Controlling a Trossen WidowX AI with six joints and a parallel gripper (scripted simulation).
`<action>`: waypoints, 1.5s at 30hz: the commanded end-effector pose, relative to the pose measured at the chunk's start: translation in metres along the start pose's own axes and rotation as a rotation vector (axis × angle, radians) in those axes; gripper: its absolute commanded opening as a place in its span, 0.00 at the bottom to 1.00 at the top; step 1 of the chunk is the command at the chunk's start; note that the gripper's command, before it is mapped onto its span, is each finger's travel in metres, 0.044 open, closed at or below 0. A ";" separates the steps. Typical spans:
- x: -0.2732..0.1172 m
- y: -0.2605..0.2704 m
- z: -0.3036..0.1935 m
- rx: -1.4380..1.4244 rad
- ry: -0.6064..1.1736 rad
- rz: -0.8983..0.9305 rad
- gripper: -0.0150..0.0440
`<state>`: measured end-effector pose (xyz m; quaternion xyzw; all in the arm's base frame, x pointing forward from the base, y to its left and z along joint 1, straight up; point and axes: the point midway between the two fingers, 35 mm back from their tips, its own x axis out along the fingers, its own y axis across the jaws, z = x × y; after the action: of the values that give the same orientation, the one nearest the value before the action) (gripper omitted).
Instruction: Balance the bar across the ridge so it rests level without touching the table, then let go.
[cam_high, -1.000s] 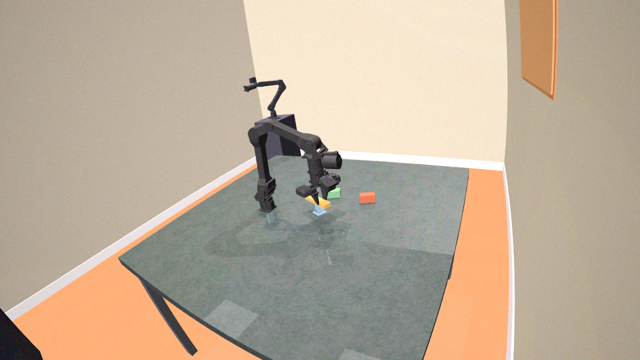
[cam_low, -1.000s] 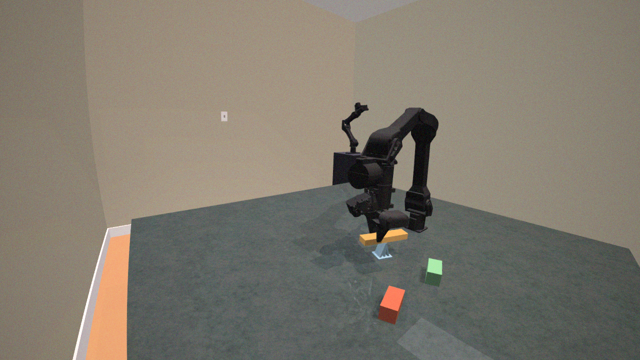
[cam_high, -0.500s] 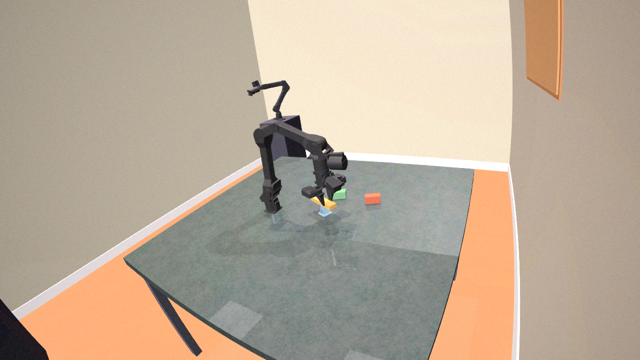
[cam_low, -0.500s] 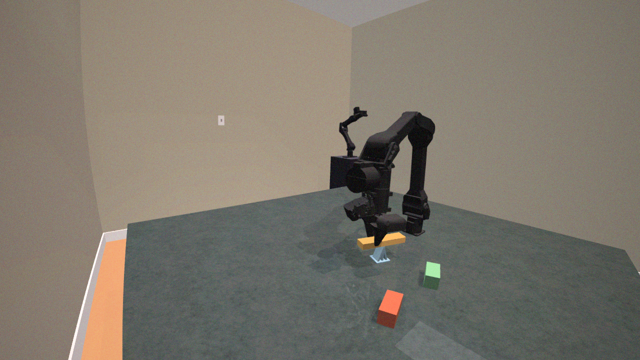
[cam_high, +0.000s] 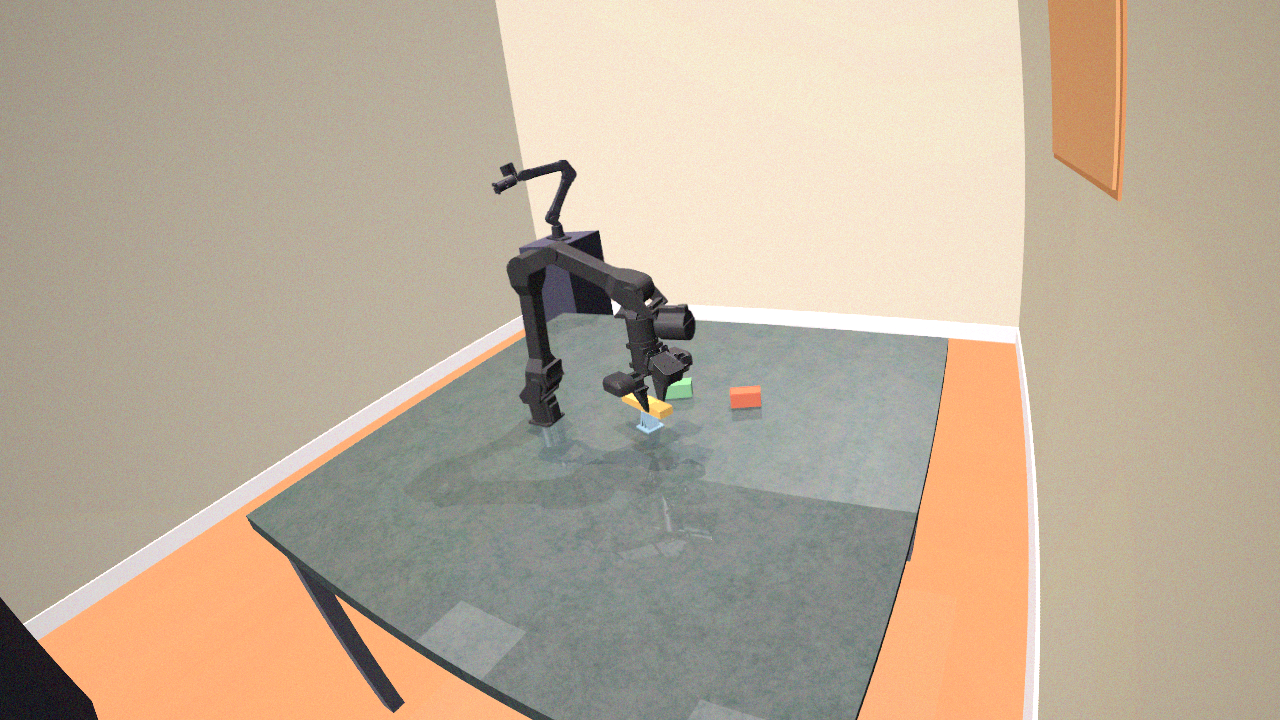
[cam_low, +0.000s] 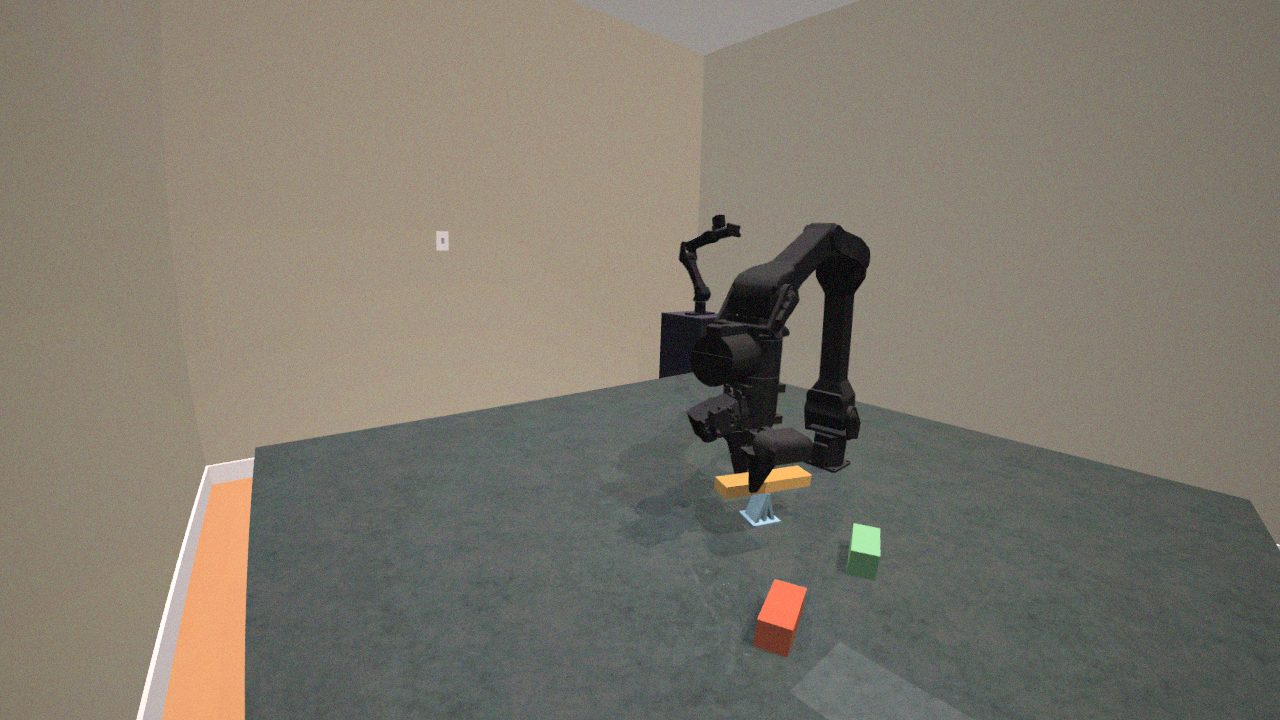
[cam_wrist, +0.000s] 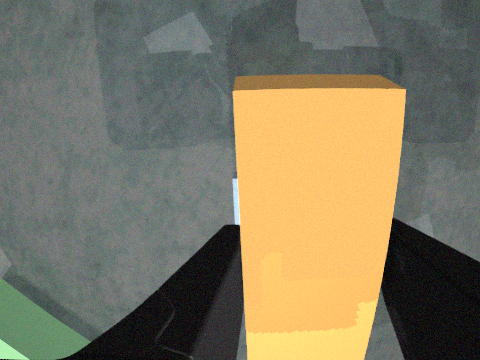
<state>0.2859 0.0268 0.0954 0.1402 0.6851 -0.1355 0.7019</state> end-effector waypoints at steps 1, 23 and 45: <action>0.000 0.000 0.000 0.000 0.000 0.000 0.54; 0.000 0.000 0.000 0.000 0.000 0.000 0.55; 0.000 0.000 0.000 0.000 0.000 0.000 0.61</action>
<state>0.2859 0.0268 0.0954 0.1402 0.6851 -0.1355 0.7019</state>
